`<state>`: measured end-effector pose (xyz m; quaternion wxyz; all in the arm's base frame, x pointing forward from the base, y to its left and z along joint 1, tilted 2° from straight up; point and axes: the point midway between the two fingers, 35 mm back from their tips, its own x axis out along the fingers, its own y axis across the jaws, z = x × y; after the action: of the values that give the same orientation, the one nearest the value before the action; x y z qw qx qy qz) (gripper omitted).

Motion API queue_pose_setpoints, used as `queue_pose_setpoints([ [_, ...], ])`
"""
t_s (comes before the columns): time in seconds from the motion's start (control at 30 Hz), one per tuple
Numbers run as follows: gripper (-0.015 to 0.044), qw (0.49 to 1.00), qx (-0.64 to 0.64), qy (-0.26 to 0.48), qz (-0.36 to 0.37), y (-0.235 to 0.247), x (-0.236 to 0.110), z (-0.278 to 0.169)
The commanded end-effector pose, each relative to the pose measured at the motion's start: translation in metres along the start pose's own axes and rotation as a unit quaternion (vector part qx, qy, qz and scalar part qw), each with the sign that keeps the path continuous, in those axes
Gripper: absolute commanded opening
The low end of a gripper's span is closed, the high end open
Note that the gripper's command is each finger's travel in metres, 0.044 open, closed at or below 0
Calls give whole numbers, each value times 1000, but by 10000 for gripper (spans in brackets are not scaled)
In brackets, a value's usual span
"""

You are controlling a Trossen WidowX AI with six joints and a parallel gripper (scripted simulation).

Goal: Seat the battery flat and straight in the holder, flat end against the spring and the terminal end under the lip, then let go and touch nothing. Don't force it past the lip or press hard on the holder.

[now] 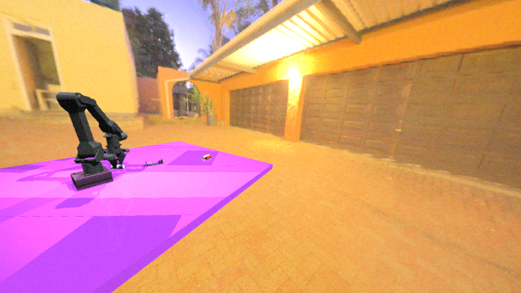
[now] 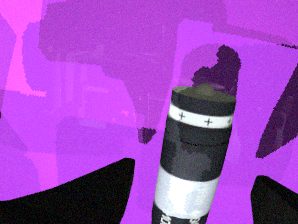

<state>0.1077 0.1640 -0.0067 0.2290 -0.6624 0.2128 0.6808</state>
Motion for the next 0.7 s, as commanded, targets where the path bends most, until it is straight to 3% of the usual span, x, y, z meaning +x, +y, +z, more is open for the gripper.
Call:
queue_pose_setpoints([
  [0.0, 243, 1000, 1, -1, 4, 2, 7, 0],
  [0.13, 243, 1000, 1, -1, 4, 3, 11, 0],
  [0.27, 138, 1000, 1, -1, 4, 3, 11, 0],
  [0.67, 81, 1000, 14, -3, -6, -2, 9, 1],
])
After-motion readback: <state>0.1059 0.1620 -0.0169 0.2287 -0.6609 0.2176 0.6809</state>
